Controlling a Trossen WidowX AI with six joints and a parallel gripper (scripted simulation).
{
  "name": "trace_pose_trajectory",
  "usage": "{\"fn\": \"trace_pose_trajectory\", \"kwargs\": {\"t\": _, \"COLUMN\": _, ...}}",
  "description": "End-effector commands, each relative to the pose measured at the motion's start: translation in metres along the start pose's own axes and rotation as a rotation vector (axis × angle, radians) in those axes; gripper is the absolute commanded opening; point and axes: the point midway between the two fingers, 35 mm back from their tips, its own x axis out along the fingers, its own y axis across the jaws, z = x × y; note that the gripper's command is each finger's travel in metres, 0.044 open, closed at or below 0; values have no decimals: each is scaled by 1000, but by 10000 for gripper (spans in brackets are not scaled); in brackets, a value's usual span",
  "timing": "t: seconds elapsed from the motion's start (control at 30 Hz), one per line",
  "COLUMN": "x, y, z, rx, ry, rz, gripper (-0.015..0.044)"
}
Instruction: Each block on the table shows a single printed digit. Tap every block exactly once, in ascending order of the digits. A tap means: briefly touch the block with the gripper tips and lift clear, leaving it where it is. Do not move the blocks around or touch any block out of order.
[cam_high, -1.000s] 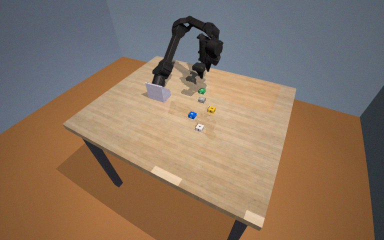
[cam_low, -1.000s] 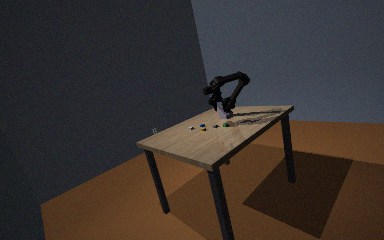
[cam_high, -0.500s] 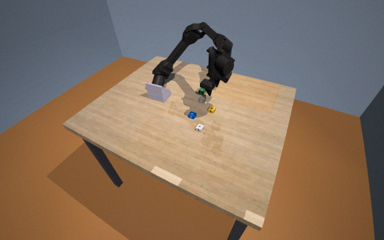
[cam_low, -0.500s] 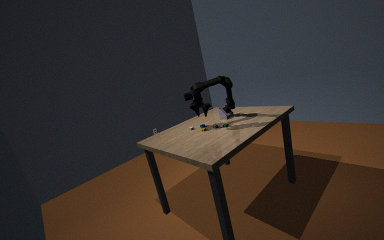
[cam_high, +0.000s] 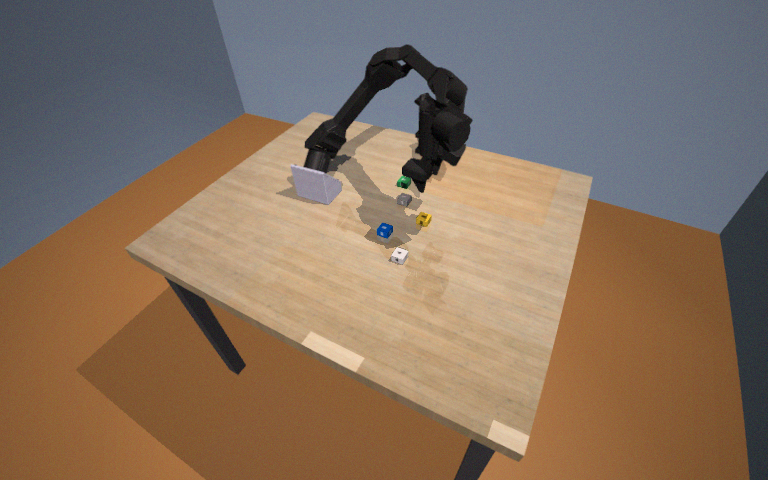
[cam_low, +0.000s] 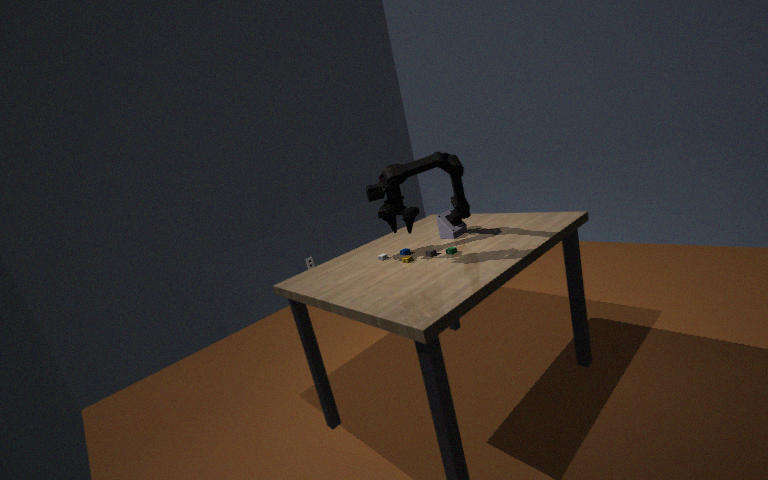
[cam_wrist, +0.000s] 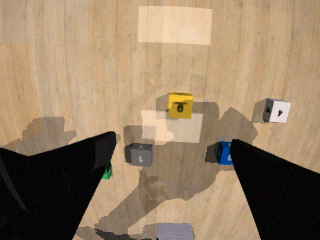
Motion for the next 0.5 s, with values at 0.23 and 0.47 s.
{"fn": "trace_pose_trajectory", "kwargs": {"t": 0.23, "x": -5, "y": -57, "z": 10, "rx": -6, "ry": -3, "rz": -13, "gripper": 400}}
{"fn": "trace_pose_trajectory", "kwargs": {"t": 0.47, "x": -4, "y": -160, "z": 4, "rx": -9, "ry": -3, "rz": -15, "gripper": 400}}
